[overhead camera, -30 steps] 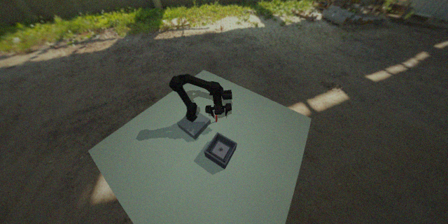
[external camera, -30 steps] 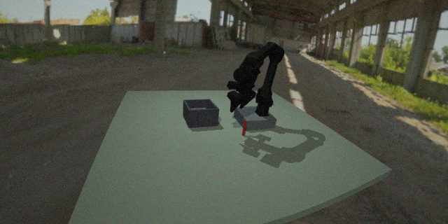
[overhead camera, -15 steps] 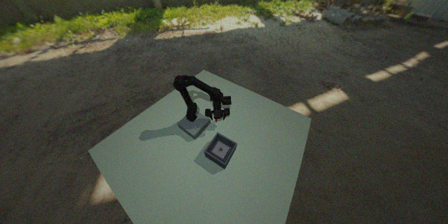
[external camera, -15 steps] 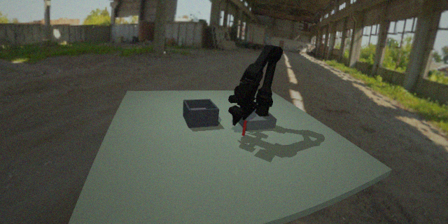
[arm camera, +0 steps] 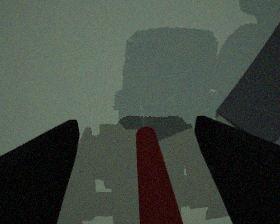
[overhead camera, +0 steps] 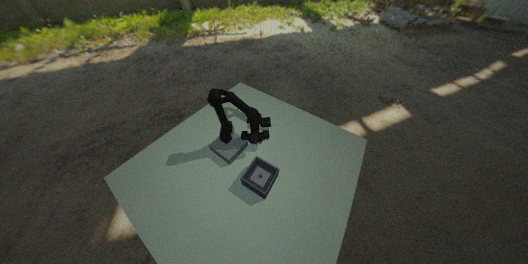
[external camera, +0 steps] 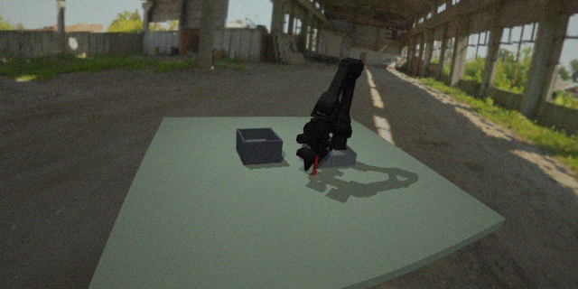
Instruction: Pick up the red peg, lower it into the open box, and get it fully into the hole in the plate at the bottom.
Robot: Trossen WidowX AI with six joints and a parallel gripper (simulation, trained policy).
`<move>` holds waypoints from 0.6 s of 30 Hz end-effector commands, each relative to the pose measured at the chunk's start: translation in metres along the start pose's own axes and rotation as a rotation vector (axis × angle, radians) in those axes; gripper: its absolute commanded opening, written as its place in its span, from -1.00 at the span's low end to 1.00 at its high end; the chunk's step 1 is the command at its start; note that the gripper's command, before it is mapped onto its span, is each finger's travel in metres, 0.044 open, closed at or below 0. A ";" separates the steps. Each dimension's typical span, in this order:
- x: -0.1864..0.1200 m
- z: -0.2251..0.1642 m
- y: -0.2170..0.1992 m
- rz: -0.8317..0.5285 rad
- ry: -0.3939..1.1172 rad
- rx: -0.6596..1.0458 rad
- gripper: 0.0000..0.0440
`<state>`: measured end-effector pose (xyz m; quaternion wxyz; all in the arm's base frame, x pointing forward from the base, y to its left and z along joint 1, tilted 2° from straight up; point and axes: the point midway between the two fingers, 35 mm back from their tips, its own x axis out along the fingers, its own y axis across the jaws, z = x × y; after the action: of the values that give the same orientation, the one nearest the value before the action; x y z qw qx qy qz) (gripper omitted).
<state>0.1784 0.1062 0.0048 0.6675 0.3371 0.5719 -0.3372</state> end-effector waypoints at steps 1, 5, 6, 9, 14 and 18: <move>0.001 -0.002 -0.002 -0.012 0.025 -0.001 -0.07; 0.001 -0.004 -0.001 -0.017 0.058 -0.005 -0.55; 0.001 -0.005 -0.001 -0.018 0.067 -0.004 -0.66; 0.001 -0.004 -0.001 -0.025 0.086 -0.006 -1.00; -0.014 0.008 0.009 0.014 0.036 -0.044 -1.00; -0.027 0.018 0.014 0.028 -0.005 -0.087 -0.99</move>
<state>0.1903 0.1026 0.0255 0.6751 0.3231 0.5864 -0.3098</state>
